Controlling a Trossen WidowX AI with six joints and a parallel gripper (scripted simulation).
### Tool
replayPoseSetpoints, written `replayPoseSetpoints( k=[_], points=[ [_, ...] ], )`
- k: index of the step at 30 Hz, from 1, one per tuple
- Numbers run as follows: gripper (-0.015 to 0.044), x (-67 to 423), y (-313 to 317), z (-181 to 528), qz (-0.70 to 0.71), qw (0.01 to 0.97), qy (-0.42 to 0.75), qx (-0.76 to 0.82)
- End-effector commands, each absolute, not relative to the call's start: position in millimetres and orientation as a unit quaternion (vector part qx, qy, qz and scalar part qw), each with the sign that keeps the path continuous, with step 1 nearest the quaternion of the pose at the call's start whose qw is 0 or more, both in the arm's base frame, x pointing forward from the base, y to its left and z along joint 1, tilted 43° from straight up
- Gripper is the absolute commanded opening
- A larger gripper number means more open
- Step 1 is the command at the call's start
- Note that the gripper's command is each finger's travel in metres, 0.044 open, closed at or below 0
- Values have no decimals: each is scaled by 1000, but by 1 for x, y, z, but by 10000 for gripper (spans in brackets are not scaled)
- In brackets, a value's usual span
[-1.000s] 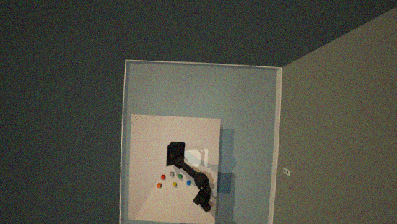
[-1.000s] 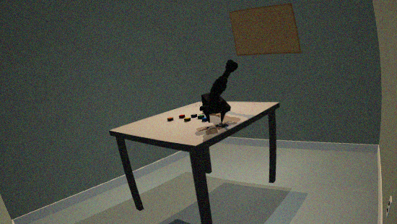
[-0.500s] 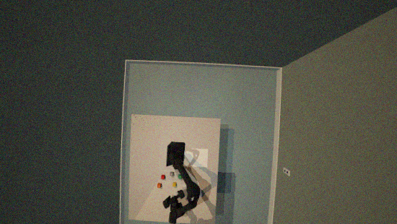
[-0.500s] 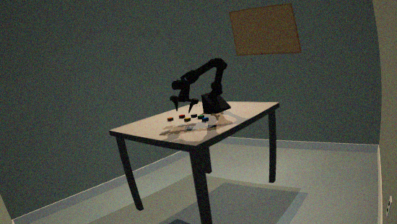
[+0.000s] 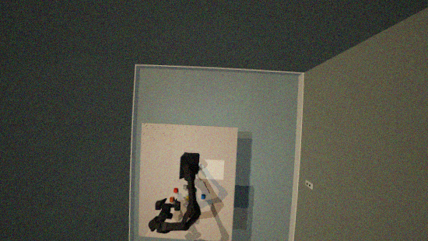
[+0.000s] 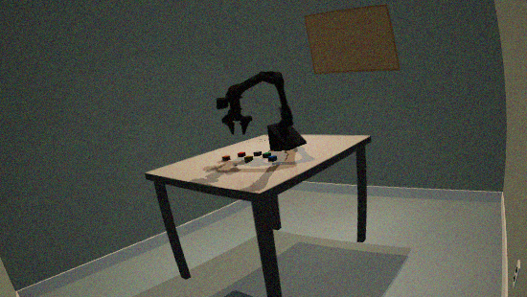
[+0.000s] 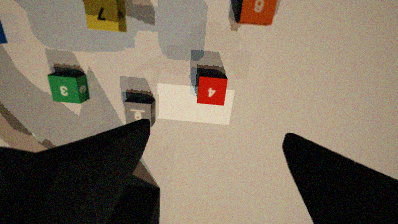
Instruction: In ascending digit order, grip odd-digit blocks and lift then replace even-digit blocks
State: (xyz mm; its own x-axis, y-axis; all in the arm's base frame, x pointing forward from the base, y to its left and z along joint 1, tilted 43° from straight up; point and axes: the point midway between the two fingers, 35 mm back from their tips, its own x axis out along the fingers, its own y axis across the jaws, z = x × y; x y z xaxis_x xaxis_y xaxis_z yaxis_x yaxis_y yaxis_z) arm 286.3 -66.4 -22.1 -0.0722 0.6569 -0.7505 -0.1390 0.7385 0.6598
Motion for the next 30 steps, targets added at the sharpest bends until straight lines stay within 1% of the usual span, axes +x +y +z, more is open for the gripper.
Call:
replayPoseSetpoints(
  k=[1,18,21,26,30],
  points=[
    [400,281,-69,-22,309,648,666,204],
    [400,280,-68,-20,309,648,666,204],
    [400,270,-51,-1,309,647,666,205],
    [400,240,-14,34,310,646,667,206],
    [400,230,-5,42,310,645,667,207]
  ],
)
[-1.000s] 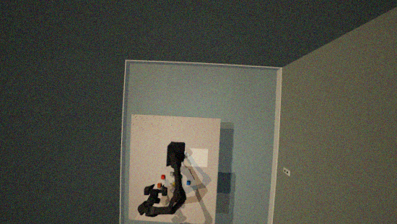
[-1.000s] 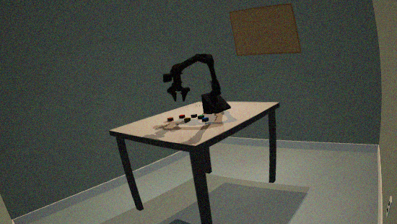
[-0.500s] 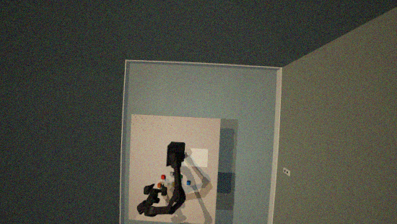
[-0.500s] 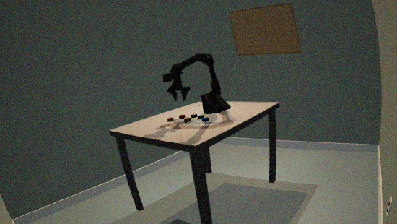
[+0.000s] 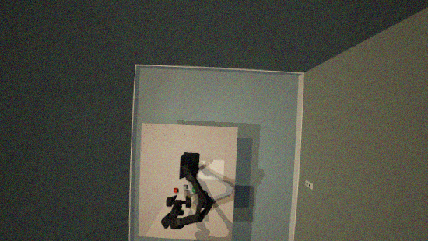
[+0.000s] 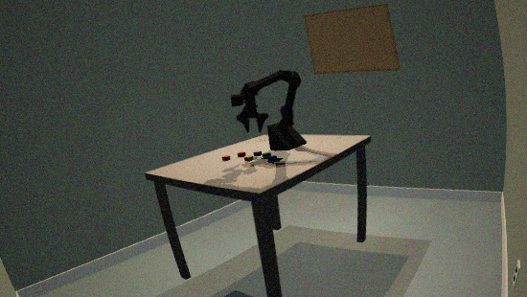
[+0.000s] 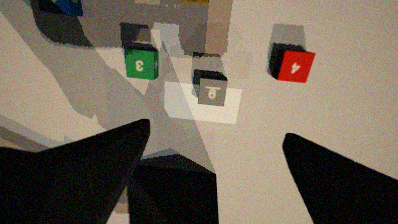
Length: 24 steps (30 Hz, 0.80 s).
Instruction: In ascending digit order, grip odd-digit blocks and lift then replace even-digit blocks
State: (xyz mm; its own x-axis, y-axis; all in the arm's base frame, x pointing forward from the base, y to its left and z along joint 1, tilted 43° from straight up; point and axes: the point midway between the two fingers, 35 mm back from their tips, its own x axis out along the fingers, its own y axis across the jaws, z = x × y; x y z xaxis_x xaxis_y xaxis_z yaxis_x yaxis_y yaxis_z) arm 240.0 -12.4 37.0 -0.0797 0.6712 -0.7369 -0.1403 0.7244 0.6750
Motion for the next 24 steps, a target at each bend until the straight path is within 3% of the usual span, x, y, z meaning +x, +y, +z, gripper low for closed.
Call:
replayPoseSetpoints(
  k=[1,20,24],
  points=[
    [400,230,-5,42,310,645,667,207],
    [400,231,-3,44,310,646,667,206],
    [400,246,36,79,309,646,666,206]
  ],
)
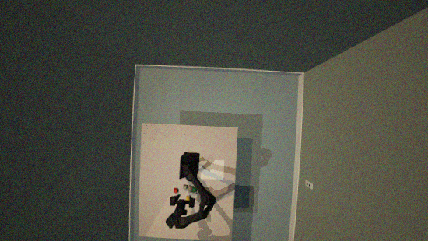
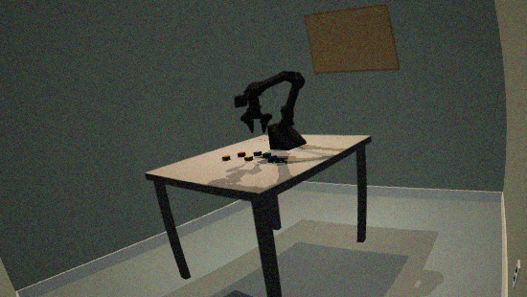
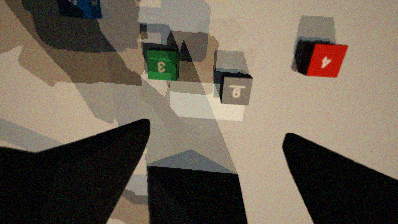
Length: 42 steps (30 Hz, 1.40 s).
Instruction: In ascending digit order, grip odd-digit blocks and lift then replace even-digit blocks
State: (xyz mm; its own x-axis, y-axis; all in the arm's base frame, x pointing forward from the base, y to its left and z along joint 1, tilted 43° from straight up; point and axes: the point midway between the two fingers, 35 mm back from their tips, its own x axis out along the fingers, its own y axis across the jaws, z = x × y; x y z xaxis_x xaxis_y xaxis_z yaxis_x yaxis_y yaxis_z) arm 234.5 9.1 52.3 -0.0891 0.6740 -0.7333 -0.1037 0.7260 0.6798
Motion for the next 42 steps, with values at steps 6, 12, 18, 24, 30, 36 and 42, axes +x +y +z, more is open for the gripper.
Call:
replayPoseSetpoints(
  k=[6,12,18,24,30,36,42],
  points=[
    [400,248,56,96,312,645,666,208],
    [400,248,56,96,312,645,666,208],
    [400,248,56,96,312,645,666,208],
    [400,249,56,96,312,645,666,208],
    [400,283,92,129,312,649,665,201],
    [400,301,125,156,314,646,664,208],
    [400,301,125,156,314,646,664,208]
  ],
)
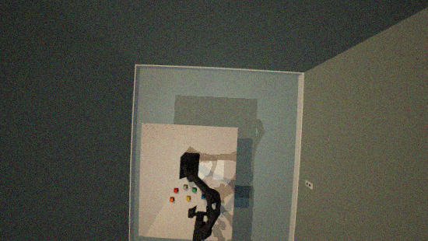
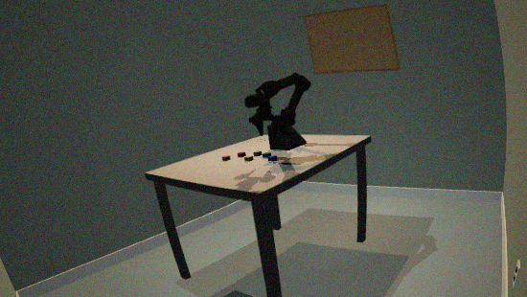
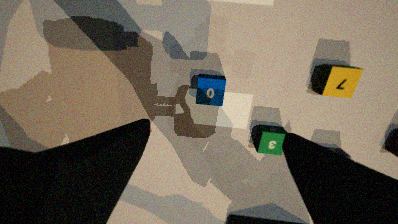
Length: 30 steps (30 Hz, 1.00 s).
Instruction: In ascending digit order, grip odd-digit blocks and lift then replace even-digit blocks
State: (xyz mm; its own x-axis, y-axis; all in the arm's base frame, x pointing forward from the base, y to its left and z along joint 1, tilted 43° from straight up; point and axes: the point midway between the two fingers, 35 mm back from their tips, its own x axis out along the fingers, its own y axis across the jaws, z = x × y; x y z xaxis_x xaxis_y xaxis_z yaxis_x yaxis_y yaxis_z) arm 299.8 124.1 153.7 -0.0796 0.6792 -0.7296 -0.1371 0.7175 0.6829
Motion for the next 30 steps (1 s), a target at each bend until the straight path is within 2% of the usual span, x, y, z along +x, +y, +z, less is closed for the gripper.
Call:
replayPoseSetpoints(
  k=[1,14,22,30],
  points=[
    [400,301,125,156,314,646,664,208],
    [400,303,123,154,313,646,664,208],
    [400,329,29,64,311,648,665,206],
    [400,329,22,57,312,647,664,206]
  ],
)
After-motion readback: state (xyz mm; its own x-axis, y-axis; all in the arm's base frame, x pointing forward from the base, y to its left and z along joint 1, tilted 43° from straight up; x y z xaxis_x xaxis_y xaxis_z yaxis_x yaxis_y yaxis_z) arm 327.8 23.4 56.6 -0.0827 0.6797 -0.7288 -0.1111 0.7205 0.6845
